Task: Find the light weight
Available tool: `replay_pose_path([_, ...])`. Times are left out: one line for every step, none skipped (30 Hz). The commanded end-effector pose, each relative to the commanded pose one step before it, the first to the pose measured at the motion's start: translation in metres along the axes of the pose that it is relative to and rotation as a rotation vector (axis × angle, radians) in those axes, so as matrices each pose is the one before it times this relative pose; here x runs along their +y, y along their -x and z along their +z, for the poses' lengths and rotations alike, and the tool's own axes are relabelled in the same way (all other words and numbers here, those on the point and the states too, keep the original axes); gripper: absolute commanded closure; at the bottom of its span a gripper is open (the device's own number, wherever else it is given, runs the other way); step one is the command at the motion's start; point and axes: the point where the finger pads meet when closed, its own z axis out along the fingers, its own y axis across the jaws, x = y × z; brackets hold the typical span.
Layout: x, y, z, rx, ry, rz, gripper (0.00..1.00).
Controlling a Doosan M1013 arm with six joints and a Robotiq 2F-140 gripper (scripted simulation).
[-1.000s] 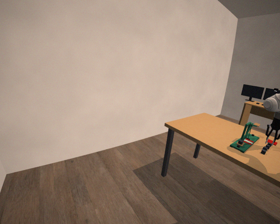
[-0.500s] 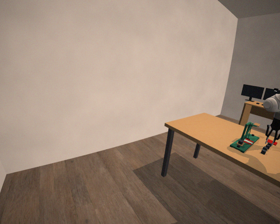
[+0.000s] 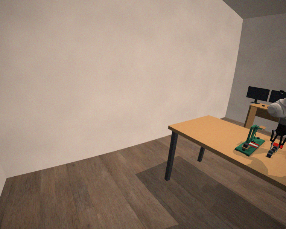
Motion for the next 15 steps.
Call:
replay_pose_path([0.00096,0.00182,0.00946,-0.00199,-0.00129,-0.00104,0.65])
replay_pose_path([0.0,0.0,0.001,0.0,0.0,0.0,0.65])
replay_pose_path([0.0,0.0,0.00078,0.0,0.0,0.0,0.65])
replay_pose_path([0.0,0.0,0.00056,0.0,0.0,0.0,0.65])
replay_pose_path([0.0,0.0,0.00037,0.0,0.0,0.0,0.65])
replay_pose_path([0.0,0.0,0.0,0.0,0.0,0.0,0.65])
replay_pose_path([0.0,0.0,0.0,0.0,0.0,0.0,0.65])
replay_pose_path([0.0,0.0,0.0002,0.0,0.0,0.0,0.65])
replay_pose_path([0.0,0.0,0.00008,0.0,0.0,0.0,0.65])
replay_pose_path([0.0,0.0,0.00001,0.0,0.0,0.0,0.65])
replay_pose_path([0.0,0.0,0.0,0.0,0.0,0.0,0.65])
replay_pose_path([0.0,0.0,0.0,0.0,0.0,0.0,0.65])
replay_pose_path([0.0,0.0,0.0,0.0,0.0,0.0,0.65])
replay_pose_path([0.0,0.0,0.0,0.0,0.0,0.0,0.65])
replay_pose_path([0.0,0.0,0.0,0.0,0.0,0.0,0.65])
